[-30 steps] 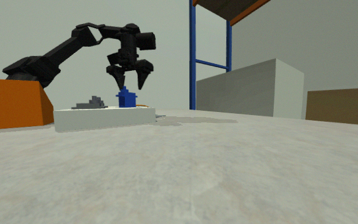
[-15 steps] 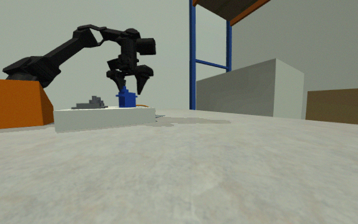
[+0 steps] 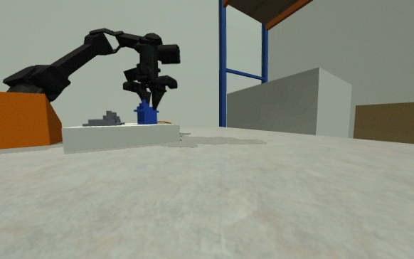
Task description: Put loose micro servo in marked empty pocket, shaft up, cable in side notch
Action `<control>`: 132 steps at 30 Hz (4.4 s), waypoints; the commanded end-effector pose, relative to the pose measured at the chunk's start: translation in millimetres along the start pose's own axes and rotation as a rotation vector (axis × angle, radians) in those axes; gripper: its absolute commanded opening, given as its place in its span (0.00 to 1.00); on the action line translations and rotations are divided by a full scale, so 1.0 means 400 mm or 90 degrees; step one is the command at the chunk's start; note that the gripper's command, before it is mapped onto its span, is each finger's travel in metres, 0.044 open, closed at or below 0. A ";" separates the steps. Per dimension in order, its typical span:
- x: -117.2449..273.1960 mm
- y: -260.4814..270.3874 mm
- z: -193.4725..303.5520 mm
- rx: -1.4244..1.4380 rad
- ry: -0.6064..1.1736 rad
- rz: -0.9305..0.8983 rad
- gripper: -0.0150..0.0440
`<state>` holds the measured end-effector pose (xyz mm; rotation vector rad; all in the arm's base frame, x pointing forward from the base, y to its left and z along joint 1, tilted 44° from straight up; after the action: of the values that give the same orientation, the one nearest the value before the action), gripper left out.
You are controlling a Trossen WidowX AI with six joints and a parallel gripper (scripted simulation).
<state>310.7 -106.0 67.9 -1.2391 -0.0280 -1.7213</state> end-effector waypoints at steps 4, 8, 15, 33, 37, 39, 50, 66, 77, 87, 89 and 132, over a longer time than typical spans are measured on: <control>0.048 -0.002 -0.001 -0.002 0.002 0.000 0.25; 0.074 -0.015 -0.002 -0.002 0.002 0.000 0.25; 0.074 -0.018 0.000 -0.002 0.002 0.000 0.25; 0.074 -0.069 -0.027 -0.003 0.001 0.001 0.25; 0.074 -0.108 0.016 -0.003 0.002 0.002 0.25; 0.074 -0.128 0.039 -0.003 0.002 0.002 0.25; 0.074 -0.216 0.134 -0.003 0.003 0.003 0.25; 0.074 -0.216 0.134 0.271 0.004 0.003 0.25; 0.074 -0.216 0.134 0.514 0.004 0.002 0.25; 0.074 -0.216 0.134 0.735 0.005 0.001 0.25; 0.074 -0.216 0.134 0.779 0.005 0.001 0.25; 0.074 -0.224 0.127 1.518 0.006 -0.002 0.25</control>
<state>287.2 -52.8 156.5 0.5993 -1.4943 -0.5786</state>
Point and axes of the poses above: the point midway between the two fingers, 35 mm back from their tips, its own x axis back along the fingers, its own y axis across the jaws, z = x × y, the point moved 9 cm from there along x, back along the fingers, and after that the axes turned 4 degrees about x, right-handed, at the moved point
